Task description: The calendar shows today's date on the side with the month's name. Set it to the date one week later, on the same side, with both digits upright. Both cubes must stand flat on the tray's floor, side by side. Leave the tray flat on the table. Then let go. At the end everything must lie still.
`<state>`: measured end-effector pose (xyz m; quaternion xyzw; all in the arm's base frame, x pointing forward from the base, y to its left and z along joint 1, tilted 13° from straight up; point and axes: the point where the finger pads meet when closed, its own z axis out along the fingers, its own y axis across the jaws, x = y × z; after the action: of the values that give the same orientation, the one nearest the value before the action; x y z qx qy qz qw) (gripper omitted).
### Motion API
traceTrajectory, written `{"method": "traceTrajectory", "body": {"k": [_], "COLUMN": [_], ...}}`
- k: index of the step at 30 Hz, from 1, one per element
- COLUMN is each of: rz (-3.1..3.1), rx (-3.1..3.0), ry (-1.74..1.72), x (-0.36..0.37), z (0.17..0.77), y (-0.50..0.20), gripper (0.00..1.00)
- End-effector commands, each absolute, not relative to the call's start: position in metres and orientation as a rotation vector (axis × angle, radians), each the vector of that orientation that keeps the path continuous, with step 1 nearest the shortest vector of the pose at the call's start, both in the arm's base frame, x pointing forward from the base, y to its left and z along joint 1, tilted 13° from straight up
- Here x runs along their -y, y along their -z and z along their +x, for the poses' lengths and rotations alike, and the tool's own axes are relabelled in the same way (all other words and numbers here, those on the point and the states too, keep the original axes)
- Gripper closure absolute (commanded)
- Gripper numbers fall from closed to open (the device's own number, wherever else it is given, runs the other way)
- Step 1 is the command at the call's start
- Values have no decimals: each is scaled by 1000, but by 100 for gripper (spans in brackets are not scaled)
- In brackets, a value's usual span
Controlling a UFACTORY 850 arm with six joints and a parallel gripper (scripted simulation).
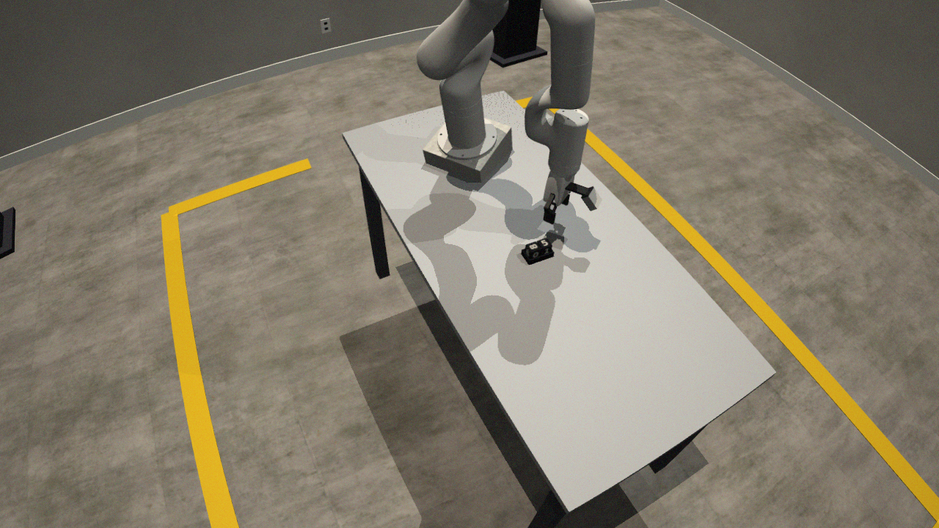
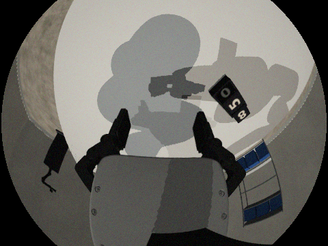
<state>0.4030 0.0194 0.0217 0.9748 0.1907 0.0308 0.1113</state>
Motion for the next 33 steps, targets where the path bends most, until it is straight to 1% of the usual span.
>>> {"method": "traceTrajectory", "body": {"k": [1,18,33], "rz": [2862,2862,2862], "rx": [-554,-554,-554], "ry": [-78,-78,-78], "x": [-23,-16,-16], "z": [406,409,409], "y": [-21,11,12], "gripper": [0,0,0]}}
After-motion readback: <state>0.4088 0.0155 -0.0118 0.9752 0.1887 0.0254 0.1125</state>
